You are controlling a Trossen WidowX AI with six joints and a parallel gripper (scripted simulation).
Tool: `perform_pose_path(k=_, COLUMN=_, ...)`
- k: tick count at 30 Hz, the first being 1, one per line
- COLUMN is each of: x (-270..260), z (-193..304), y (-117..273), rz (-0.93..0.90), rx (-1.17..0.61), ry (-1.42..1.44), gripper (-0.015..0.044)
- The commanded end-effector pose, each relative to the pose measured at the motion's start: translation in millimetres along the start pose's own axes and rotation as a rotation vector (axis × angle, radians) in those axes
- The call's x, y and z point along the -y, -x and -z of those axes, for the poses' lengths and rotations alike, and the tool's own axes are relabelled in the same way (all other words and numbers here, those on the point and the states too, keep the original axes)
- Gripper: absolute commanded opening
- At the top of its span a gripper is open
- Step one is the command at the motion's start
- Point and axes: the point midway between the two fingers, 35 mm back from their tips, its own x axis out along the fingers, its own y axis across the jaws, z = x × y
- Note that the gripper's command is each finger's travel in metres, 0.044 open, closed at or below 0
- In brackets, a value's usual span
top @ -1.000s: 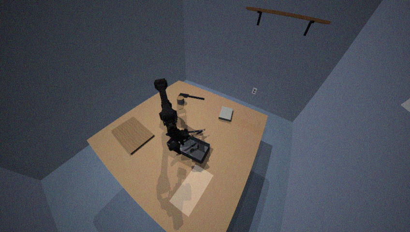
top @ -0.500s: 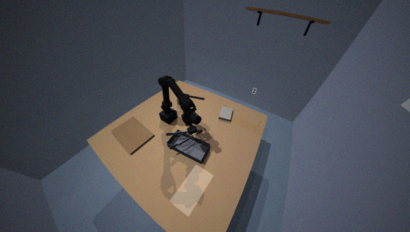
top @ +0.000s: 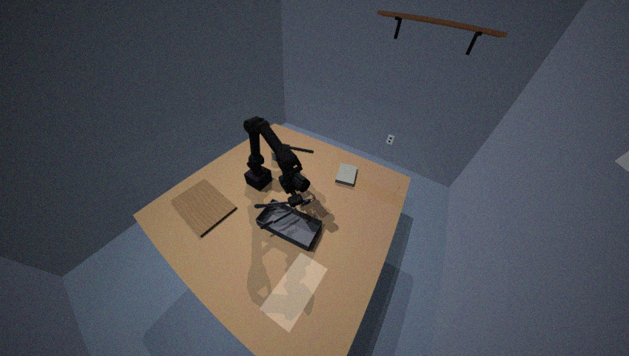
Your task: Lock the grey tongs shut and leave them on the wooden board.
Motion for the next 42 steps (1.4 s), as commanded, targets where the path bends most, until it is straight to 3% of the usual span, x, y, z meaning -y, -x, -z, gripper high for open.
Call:
perform_pose_path(k=1, x=1, z=1, y=-7, rz=-0.003, rx=-0.007, ry=0.004, gripper=0.0440)
perform_pose_path(k=42, x=2, z=1, y=-75, rz=-0.003, rx=-0.007, ry=0.004, gripper=0.0440)
